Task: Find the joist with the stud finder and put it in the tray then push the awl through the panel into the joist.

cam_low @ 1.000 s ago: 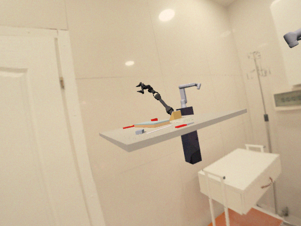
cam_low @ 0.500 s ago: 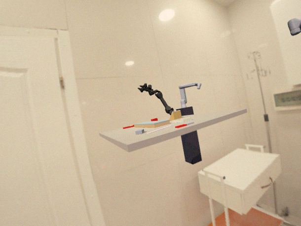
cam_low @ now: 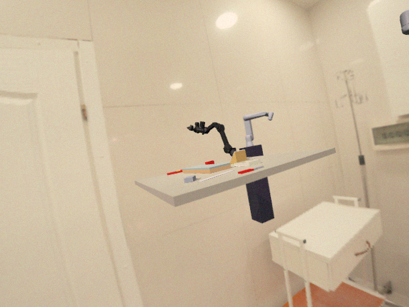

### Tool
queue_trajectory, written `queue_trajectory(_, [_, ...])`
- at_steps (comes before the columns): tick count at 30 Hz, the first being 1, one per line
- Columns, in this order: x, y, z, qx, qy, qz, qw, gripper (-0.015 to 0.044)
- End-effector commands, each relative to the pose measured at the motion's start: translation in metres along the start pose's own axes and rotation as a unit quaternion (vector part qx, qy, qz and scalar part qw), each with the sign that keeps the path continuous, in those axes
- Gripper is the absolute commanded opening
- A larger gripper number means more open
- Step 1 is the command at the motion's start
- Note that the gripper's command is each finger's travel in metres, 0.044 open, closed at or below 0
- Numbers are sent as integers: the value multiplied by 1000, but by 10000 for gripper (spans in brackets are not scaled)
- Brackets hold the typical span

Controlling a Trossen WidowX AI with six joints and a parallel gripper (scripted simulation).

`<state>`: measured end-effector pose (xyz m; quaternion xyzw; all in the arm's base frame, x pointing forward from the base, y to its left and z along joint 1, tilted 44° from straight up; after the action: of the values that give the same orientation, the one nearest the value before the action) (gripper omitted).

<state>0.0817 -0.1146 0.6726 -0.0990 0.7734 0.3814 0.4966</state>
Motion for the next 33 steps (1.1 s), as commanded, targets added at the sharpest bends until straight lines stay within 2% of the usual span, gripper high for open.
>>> queue_trajectory(1, [8,-45,3,-53,-38,72,995,440])
queue_trajectory(9, [43,-141,43,-117,-67,263,955,440])
queue_trajectory(16, [100,-206,104,-107,-25,443,890,440])
queue_trajectory(25, [206,-245,181,-1,114,628,770,440])
queue_trajectory(33, [316,-243,219,180,301,700,622,440])
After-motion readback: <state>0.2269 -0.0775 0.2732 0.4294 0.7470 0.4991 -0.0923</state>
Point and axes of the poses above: the point midway between the two fingers, 35 mm back from their tips, its own x axis back along the fingers, its own z axis across the jaws, y = z × x, the point moved 5 cm from there along x, back along the fingers, and after that the axes turned 2 degrees about -x, right-handed, at the moved point
